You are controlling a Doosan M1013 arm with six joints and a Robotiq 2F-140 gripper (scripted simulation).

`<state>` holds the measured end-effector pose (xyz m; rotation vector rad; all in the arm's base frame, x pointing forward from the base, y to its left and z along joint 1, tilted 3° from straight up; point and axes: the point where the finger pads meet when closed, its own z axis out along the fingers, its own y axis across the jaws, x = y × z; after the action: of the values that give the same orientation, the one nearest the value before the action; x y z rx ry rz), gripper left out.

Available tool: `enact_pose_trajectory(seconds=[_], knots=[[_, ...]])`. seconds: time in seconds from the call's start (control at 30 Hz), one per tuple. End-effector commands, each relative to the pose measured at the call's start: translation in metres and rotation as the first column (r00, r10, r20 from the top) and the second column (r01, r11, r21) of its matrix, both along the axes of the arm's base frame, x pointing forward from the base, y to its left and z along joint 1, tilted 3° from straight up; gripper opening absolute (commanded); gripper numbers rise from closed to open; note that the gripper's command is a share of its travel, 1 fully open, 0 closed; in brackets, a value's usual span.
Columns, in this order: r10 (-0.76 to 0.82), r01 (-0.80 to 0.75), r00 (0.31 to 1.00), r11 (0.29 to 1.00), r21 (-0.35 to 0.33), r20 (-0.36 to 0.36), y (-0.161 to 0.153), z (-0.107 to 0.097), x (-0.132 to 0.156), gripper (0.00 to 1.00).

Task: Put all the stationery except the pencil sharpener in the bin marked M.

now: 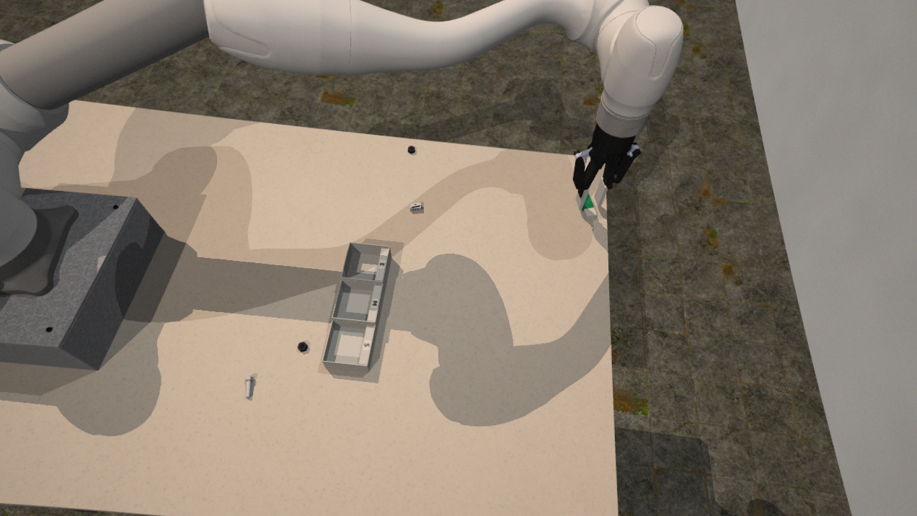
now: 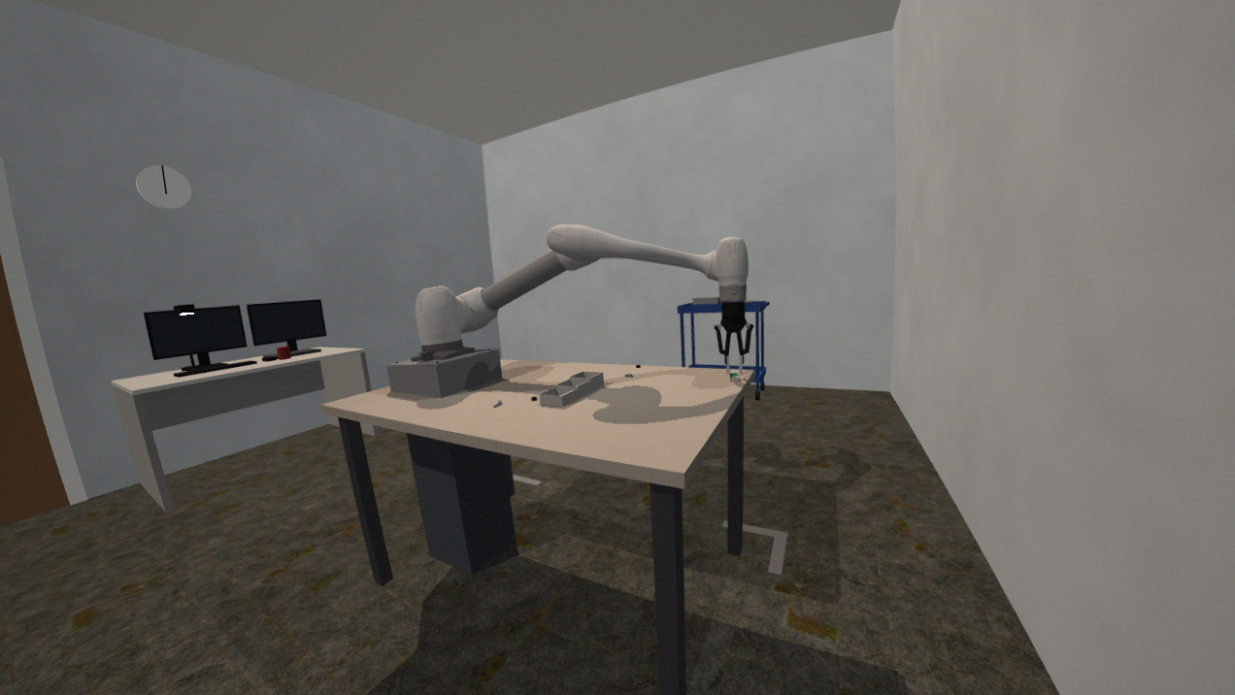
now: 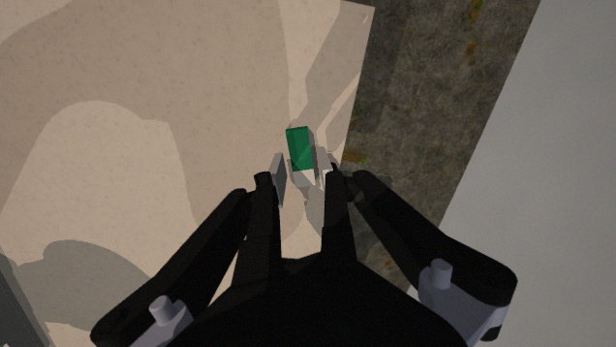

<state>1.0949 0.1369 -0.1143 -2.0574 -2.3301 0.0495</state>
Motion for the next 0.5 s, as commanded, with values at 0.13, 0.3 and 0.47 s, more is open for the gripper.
enact_pose_trajectory(seconds=[0.13, 0.3, 0.47], knots=[[-0.001, 0.001, 1.0, 1.0, 0.006, -0.003, 0.0024, -0.0042, -0.0011, 0.31], [-0.001, 0.001, 1.0, 1.0, 0.006, -0.003, 0.0026, -0.0042, -0.0011, 0.31], [-0.001, 0.001, 1.0, 1.0, 0.006, -0.003, 0.0028, -0.0056, -0.0012, 0.31]])
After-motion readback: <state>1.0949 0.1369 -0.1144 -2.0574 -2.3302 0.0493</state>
